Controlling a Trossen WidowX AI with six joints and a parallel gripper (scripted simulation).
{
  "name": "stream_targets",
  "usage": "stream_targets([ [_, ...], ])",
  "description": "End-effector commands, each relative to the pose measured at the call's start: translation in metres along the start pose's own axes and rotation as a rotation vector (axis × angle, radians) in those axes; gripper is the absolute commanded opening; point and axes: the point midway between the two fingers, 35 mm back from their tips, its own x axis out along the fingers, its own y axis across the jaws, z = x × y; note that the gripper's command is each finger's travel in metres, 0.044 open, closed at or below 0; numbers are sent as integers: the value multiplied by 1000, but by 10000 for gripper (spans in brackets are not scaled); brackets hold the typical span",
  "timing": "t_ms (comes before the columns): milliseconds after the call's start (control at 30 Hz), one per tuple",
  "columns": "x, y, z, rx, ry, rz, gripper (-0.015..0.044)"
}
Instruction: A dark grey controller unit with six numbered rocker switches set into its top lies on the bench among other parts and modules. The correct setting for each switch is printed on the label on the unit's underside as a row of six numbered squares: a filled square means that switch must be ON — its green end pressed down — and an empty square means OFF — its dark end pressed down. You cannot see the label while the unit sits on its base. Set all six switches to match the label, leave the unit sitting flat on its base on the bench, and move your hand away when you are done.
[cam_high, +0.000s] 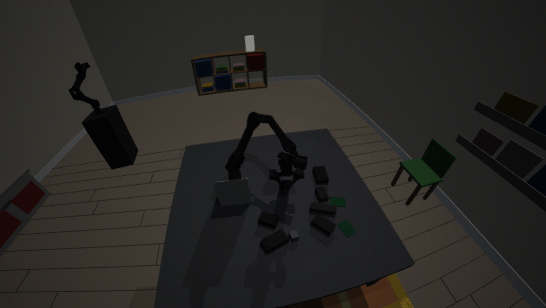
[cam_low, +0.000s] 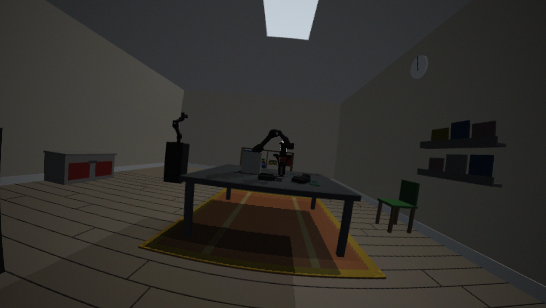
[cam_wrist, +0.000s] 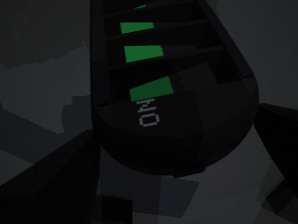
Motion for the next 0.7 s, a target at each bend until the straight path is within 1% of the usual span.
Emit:
stream_targets([
  [0, 5, 2, -3, -1, -2, 13, 338],
  [667, 11, 2, -17, -1, -2, 12, 338],
])
